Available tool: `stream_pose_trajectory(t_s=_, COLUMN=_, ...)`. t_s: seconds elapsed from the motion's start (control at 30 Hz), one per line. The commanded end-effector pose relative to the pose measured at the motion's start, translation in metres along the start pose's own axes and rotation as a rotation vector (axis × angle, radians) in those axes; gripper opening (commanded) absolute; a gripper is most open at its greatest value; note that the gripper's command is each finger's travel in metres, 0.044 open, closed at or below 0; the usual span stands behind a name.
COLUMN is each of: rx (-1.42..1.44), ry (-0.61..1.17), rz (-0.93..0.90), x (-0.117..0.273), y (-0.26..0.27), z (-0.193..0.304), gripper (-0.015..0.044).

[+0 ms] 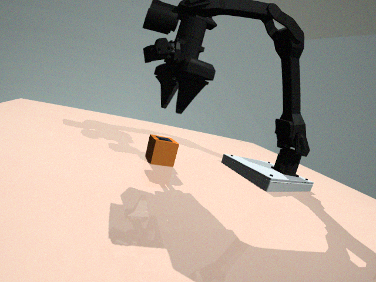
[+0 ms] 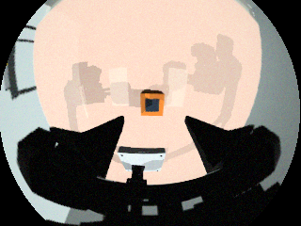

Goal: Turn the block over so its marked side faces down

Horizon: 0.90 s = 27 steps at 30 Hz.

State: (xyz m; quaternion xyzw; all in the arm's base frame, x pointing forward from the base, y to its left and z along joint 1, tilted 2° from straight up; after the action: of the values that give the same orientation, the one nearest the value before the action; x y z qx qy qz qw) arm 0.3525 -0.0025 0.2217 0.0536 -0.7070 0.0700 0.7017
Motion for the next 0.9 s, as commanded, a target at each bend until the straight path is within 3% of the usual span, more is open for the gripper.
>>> stream_pose_trajectory(t_s=0.0, rx=-0.008, ry=0.003, rz=0.014, x=0.002, y=0.002, z=0.000, gripper=0.0440)
stream_pose_trajectory(t_s=0.13, rx=-0.008, ry=0.003, rz=0.014, x=-0.029, y=0.002, z=0.000, gripper=0.0440)
stream_pose_trajectory(t_s=0.87, rx=-0.008, ry=0.003, rz=0.014, x=-0.066, y=0.003, z=0.001, gripper=0.0440)
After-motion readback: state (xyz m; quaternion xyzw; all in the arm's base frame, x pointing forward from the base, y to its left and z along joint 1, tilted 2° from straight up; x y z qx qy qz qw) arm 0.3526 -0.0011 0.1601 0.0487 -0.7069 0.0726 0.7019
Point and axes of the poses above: the point midway between the two fingers, 35 mm back from their tips, its own x axis back along the fingers, its own y axis across the jaws, z = x × y, the point moved 10 cm from there along x, back along the fingers, and after that the axes turned 1 degree about x, right-handed, at the moved point
